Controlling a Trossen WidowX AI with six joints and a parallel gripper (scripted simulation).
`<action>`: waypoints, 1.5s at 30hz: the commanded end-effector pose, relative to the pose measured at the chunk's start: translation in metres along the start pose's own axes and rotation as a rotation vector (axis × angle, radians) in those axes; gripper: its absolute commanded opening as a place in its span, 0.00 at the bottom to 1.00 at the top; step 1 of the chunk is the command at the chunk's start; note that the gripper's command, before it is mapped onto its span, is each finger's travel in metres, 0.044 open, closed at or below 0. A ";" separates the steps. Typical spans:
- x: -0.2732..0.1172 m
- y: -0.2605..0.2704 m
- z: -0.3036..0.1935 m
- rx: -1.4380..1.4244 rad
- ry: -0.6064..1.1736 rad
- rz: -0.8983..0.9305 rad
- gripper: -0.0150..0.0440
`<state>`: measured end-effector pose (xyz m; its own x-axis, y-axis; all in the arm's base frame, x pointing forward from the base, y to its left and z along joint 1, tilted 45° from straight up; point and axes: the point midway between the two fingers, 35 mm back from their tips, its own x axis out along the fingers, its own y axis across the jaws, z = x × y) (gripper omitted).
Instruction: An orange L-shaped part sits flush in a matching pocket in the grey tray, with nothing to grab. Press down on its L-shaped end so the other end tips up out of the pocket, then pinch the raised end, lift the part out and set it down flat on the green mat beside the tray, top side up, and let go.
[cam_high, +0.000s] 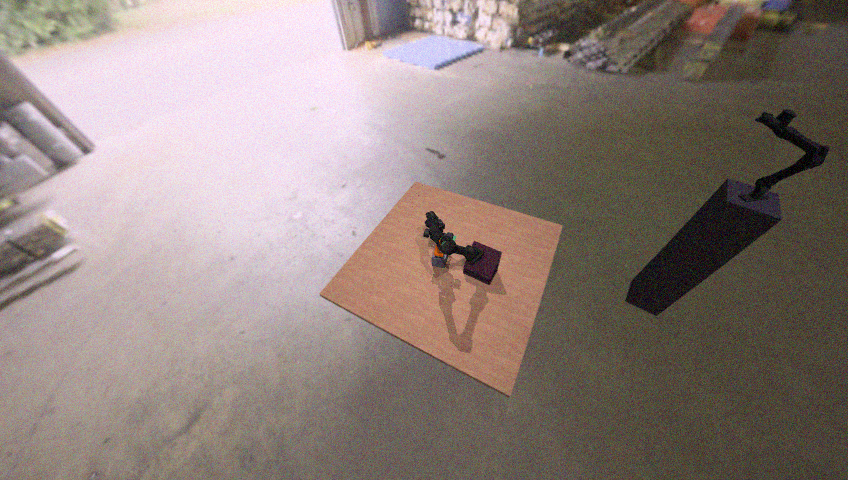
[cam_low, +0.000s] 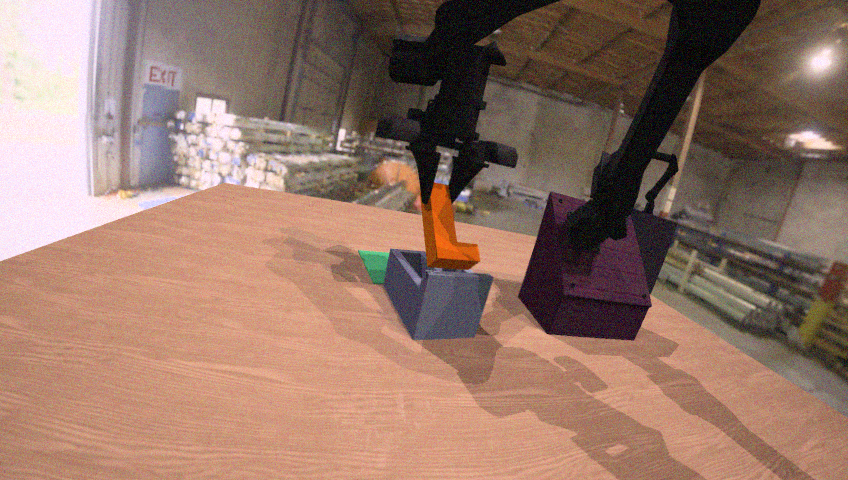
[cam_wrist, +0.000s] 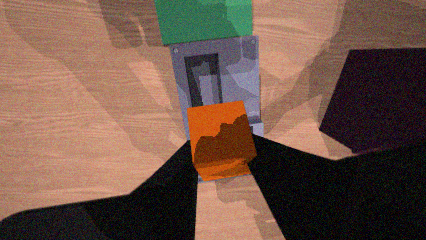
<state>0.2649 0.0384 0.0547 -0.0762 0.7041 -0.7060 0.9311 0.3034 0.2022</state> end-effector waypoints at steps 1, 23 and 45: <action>-0.002 0.000 0.000 -0.003 -0.002 -0.003 0.25; -0.003 -0.005 0.071 -0.004 -0.006 -0.003 0.25; -0.005 -0.015 0.166 -0.006 -0.011 -0.003 0.25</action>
<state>0.3091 -0.0679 -0.0480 -0.0679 0.6962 -0.7146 0.9293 0.3047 0.2085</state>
